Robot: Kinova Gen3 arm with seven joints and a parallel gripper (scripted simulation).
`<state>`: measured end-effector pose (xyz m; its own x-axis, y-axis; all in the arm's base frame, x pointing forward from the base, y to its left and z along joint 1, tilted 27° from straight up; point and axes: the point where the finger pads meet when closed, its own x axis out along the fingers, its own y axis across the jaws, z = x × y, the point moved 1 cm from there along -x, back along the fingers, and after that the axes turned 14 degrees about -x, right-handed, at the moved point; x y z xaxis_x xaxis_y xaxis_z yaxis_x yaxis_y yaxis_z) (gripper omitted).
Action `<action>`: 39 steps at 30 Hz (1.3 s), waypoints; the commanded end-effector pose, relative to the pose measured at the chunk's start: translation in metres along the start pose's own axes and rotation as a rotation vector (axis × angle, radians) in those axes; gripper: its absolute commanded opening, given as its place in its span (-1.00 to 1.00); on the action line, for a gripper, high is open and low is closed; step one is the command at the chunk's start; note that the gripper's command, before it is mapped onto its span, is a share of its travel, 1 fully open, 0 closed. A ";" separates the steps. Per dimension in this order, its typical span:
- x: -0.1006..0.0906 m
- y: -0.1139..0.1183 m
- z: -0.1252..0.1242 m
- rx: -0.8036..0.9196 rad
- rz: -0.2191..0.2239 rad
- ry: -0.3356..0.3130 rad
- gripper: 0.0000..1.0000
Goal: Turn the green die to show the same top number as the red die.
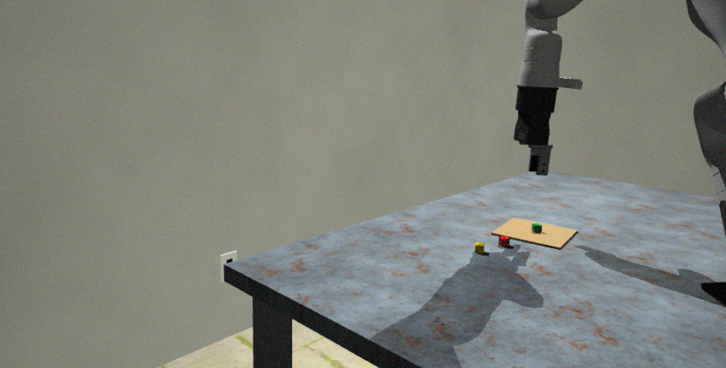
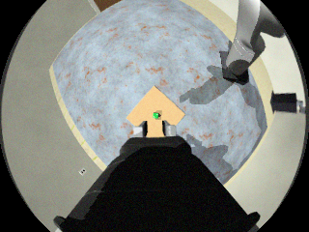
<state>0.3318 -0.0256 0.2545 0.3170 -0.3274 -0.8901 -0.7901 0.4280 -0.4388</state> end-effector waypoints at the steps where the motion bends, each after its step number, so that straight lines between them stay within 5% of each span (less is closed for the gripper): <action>1: 0.003 0.002 0.002 -0.010 0.004 0.017 0.27; 3: 0.003 0.002 0.002 -0.010 0.004 0.017 0.27; 4: 0.003 0.002 0.002 -0.010 0.004 0.017 1.00; 27: -0.006 0.002 0.003 -0.013 0.016 0.035 1.00; 39: -0.045 0.001 0.004 -0.013 0.016 0.035 1.00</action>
<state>0.3176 -0.0110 0.2874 0.2730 -0.3595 -0.8923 -0.8040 0.4241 -0.4168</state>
